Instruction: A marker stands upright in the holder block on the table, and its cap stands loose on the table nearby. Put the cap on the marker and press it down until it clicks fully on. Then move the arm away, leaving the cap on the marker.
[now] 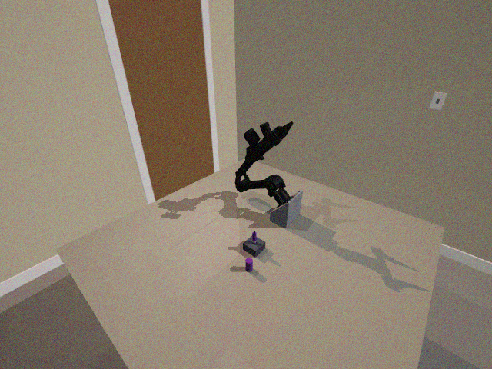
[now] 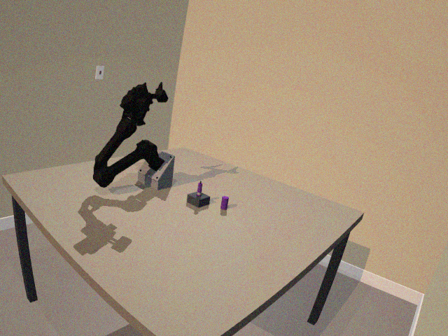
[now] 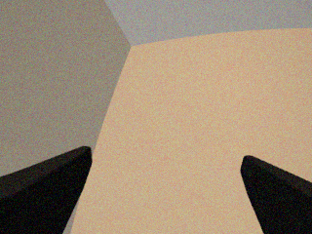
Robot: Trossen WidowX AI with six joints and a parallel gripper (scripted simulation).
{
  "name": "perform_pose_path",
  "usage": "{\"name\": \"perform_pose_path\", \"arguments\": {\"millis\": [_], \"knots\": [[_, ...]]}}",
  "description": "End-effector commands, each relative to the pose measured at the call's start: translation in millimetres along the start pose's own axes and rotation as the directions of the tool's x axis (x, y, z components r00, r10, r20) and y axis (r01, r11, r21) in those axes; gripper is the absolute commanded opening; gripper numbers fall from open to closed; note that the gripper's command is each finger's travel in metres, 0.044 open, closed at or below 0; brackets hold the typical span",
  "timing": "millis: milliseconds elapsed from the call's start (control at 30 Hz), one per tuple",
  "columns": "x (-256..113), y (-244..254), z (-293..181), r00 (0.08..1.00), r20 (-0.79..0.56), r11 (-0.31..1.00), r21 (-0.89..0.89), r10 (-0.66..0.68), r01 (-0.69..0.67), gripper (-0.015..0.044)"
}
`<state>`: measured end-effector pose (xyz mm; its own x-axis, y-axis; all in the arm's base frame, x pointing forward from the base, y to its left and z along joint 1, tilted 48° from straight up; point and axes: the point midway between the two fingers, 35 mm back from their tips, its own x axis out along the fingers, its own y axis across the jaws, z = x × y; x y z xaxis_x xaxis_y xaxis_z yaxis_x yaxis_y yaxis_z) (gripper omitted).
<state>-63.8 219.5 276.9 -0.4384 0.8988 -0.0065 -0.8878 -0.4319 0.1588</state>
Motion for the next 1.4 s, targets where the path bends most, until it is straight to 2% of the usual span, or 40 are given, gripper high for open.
{"name": "perform_pose_path", "arguments": {"millis": [0,167,267,400,633,833,1033,1200,1367], "knots": [[0.8,-2.1,0.0,1.000,-0.006,1.000,0.006,-0.010,0.010,0.0374],[15.0,-60.4,-5.0,0.953,-0.168,0.949,0.149,-0.252,0.278,0.0245],[17.5,-102.4,-12.6,0.872,-0.288,0.860,0.214,-0.397,0.462,0.0245],[11.4,-157.4,-27.8,0.716,-0.444,0.688,0.257,-0.539,0.678,0.0245],[-24.4,-245.5,-64.9,0.354,-0.684,0.291,0.211,-0.638,0.933,0.0245],[-74.3,-305.1,-106.6,0.017,-0.829,-0.053,0.057,-0.559,0.997,0.0245],[-137.0,-347.2,-149.2,-0.291,-0.883,-0.331,-0.168,-0.368,0.929,0.0245],[-193.9,-370.1,-180.8,-0.506,-0.847,-0.475,-0.382,-0.164,0.793,0.0245],[-252.1,-382.1,-214.1,-0.661,-0.748,-0.521,-0.585,0.051,0.622,0.0245]]}}
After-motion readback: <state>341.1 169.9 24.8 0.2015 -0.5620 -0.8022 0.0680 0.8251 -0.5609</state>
